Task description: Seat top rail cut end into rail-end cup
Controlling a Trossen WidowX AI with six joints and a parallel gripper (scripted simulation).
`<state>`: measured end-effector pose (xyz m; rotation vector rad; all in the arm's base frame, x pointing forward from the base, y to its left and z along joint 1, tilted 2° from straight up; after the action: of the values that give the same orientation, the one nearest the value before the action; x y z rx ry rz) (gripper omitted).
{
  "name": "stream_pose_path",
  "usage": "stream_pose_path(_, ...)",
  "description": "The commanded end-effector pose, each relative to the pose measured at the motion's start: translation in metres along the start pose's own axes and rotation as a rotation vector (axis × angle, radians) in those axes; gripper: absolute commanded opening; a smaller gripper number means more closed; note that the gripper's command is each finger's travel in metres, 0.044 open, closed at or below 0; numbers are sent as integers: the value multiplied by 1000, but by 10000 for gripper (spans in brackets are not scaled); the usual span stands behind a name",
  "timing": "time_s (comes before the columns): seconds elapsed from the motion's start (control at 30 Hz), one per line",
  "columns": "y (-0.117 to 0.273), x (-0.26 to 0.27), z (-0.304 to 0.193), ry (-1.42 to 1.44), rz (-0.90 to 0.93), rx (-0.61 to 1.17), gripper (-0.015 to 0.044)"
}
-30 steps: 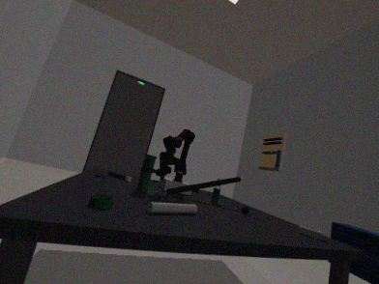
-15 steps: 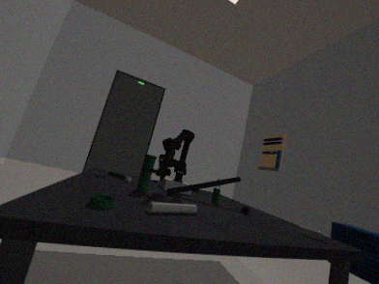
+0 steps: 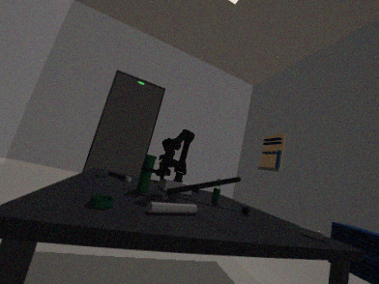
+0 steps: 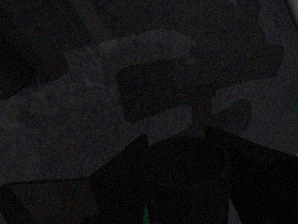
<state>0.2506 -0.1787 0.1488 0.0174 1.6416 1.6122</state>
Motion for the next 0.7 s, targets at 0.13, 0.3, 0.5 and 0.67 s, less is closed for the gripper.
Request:
stream_pose_path(0.13, 3, 5, -5, 57, 6, -27, 0)
stream_pose_path(0.3, 5, 8, -9, 100, 12, -51, 0)
stream_pose_path(0.5, 7, 10, -12, 138, 18, -72, 0)
stream_pose_path(0.67, 8, 12, -15, 169, 22, -89, 0)
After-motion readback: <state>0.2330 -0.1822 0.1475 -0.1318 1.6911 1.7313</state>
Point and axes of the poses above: the point midway between the two fingers, 35 mm back from their tips, its own y axis back along the fingers, its own x axis across the jaws, z = x × y, the point moved 10 cm from there along y, back along the fingers, and after that the axes turned 13 degrees about -y, right-handed, at the moved point
